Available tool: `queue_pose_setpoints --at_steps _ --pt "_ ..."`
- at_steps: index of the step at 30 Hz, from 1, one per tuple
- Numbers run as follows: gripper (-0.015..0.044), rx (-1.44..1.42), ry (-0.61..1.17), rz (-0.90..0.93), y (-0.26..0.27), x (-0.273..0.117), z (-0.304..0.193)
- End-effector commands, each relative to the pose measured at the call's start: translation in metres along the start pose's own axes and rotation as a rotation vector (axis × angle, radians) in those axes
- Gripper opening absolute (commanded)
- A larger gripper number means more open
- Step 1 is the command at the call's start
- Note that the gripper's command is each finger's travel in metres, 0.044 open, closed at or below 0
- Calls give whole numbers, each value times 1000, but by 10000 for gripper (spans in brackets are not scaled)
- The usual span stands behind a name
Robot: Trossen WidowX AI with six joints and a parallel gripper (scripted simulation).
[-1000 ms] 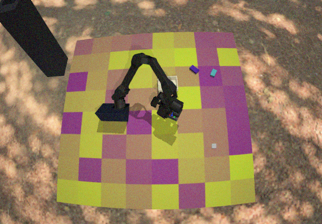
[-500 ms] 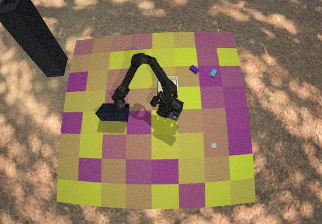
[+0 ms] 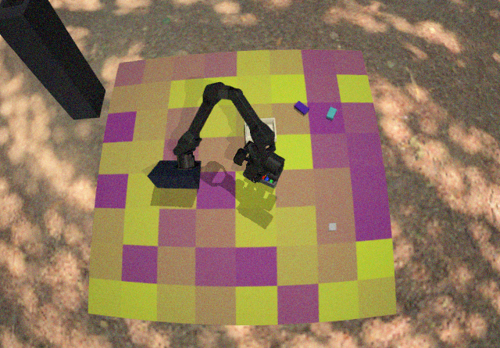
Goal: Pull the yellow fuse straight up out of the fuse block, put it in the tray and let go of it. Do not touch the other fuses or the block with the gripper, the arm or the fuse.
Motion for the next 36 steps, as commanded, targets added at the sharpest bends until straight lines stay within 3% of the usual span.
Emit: queue_pose_setpoints --at_steps 1,36 --pt "0 -9 -3 5 1 -4 -1" --pt "0 -7 -2 4 0 -24 -1"
Point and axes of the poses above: the point midway between the two fingers, 35 mm back from their tips, its own x axis out along the fingers, its own y axis across the jaws, z = x × y, the point moved 10 cm from there along -x, back along the fingers, and after that the axes turned 15 degrees about x, right-handed, at the moved point
